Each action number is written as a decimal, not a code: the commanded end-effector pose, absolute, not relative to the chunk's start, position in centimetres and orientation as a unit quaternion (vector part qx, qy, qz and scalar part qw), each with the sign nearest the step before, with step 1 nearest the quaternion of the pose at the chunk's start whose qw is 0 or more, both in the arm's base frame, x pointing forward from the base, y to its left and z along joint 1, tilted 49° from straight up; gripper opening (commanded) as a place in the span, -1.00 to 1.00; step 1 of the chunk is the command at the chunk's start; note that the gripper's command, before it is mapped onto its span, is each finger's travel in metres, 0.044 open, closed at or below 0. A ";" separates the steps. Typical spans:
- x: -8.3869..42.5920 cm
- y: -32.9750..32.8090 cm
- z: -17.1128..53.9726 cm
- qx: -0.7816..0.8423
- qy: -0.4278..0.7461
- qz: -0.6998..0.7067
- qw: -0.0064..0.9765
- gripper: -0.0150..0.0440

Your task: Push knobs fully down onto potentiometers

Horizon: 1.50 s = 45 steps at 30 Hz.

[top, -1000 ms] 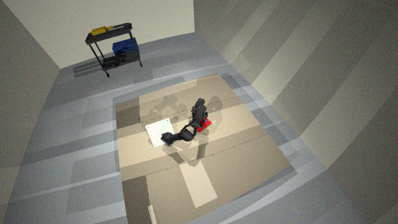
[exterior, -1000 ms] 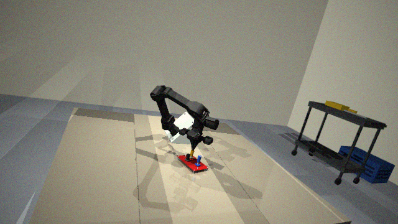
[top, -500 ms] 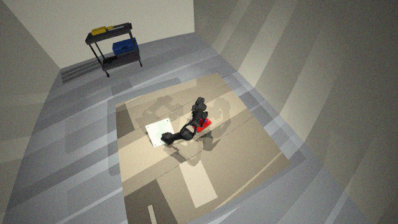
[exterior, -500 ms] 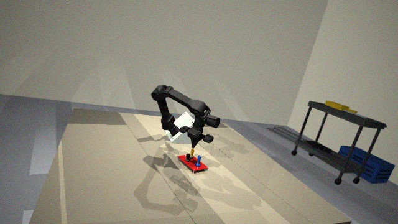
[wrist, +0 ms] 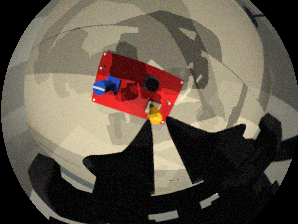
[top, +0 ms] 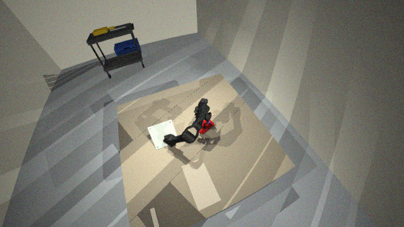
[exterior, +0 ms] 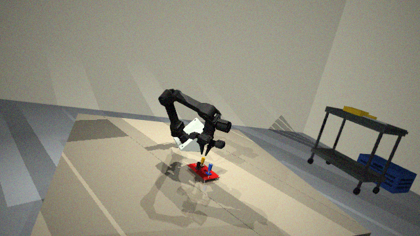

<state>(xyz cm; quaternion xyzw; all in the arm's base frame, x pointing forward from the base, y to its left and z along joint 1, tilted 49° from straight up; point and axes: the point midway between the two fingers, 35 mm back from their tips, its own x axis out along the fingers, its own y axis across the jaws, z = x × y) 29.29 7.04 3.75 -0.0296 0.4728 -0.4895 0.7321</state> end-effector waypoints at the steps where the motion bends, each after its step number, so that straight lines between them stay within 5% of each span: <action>1: 29.9 7.4 4.5 -0.052 0.482 -0.464 0.742 -0.49; 45: 37.4 9.8 4.6 -0.494 0.689 -0.066 0.526 -0.49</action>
